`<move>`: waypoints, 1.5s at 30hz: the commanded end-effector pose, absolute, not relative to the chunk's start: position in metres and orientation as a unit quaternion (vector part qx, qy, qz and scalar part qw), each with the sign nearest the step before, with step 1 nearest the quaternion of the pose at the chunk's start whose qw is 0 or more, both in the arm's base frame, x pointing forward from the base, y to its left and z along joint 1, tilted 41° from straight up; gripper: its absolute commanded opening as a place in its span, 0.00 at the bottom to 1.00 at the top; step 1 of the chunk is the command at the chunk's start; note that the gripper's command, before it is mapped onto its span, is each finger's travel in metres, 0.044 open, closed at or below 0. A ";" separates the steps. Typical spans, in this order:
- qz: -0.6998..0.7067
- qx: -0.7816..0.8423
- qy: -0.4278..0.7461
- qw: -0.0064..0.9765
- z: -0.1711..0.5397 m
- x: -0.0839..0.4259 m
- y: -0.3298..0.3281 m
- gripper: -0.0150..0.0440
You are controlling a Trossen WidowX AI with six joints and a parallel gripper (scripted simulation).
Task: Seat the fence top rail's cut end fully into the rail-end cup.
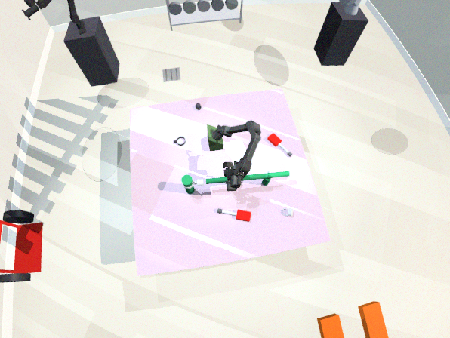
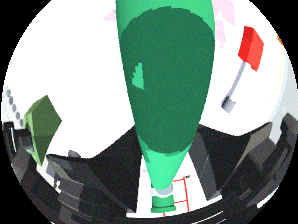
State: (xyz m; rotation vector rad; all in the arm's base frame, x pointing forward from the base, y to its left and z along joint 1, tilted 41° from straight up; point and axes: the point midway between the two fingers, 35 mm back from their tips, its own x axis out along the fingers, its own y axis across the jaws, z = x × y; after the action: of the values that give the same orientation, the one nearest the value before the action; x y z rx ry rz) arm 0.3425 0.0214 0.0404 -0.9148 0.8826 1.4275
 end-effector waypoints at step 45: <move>0.613 -0.393 0.373 0.574 0.029 0.346 -0.002 0.25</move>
State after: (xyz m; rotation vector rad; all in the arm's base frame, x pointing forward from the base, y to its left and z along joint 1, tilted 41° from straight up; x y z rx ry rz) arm 0.3461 0.0063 0.0303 -0.9045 0.8648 1.4488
